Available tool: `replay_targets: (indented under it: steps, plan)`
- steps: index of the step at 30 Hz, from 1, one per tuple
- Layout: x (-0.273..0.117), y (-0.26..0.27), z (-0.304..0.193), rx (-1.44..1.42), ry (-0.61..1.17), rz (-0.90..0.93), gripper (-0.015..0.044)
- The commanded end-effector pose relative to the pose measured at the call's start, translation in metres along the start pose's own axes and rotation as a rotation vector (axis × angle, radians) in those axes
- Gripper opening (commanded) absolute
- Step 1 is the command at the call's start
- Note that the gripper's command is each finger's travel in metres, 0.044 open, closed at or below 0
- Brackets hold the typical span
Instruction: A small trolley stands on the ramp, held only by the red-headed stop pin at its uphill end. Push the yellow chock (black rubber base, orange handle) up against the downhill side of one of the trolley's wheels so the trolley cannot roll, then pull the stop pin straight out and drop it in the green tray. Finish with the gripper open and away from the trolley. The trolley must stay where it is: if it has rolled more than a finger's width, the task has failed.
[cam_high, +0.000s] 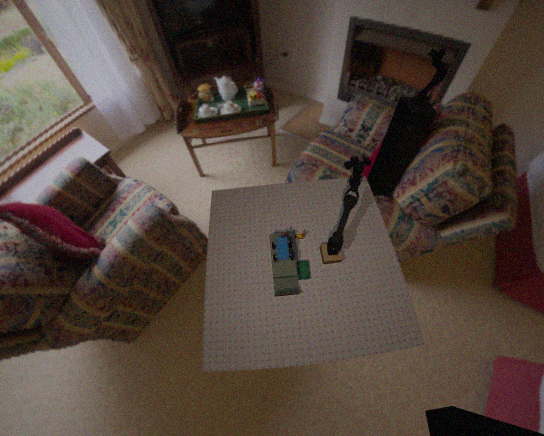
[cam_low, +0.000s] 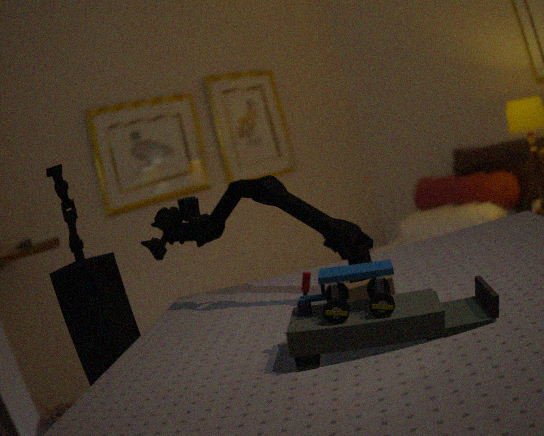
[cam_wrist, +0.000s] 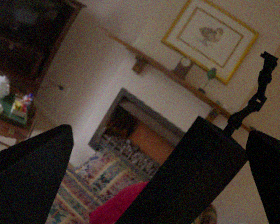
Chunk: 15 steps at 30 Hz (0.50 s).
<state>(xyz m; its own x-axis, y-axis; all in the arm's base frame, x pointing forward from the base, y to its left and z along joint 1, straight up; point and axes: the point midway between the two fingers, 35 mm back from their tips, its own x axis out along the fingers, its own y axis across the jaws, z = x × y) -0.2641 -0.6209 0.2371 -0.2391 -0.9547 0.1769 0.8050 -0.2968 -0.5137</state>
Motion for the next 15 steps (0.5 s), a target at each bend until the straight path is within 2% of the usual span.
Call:
replay_targets:
  steps: [1, 8, 15]
  plan:
    - [0.0, 0.002, 0.001, 0.006, 0.002, 0.005, 0.0374]
    - [-0.01, 0.094, 0.045, 0.231, 0.118, 0.201, 0.019]
    - [-0.052, 0.189, 0.091, 0.436, 0.29, 0.4, 0.019]
